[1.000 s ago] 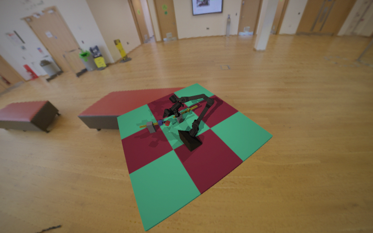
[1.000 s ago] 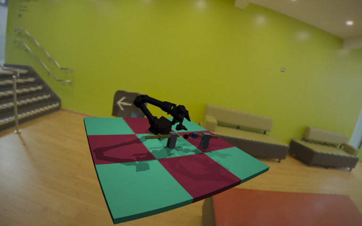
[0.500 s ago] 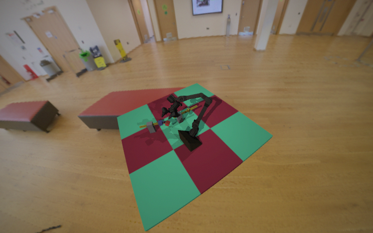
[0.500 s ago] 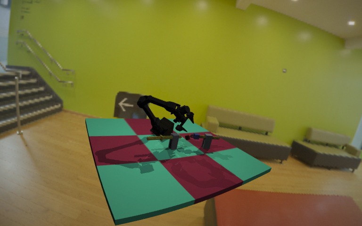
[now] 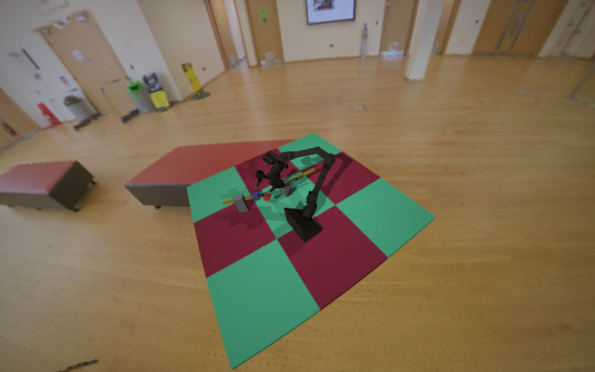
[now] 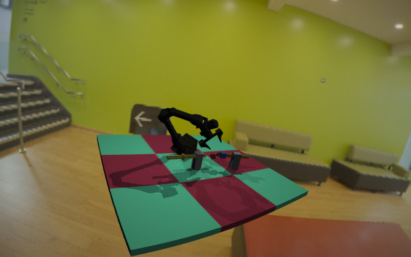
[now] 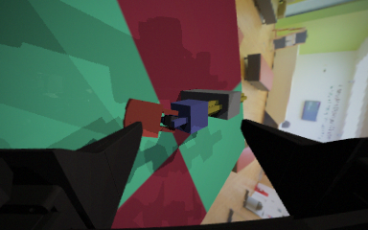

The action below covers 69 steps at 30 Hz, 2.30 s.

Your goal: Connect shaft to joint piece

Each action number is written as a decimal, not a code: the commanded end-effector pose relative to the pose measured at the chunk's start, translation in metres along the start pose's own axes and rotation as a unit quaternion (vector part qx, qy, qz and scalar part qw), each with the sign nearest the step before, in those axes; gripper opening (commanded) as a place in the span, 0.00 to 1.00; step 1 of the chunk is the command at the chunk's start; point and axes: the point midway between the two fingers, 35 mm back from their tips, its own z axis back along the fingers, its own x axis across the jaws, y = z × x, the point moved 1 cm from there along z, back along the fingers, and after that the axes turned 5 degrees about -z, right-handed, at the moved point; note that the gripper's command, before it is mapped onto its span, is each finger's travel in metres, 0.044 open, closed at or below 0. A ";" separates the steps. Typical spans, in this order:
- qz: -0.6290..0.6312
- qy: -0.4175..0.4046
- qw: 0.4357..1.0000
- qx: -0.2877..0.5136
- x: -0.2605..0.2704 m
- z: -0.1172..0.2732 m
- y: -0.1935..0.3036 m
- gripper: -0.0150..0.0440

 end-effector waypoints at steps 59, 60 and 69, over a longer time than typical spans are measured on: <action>-0.693 -0.071 0.683 0.218 -0.011 -0.009 -0.004 1.00; -0.701 -0.069 0.674 0.222 -0.011 -0.009 -0.004 1.00; -0.764 -0.039 0.588 0.261 -0.014 -0.009 -0.004 1.00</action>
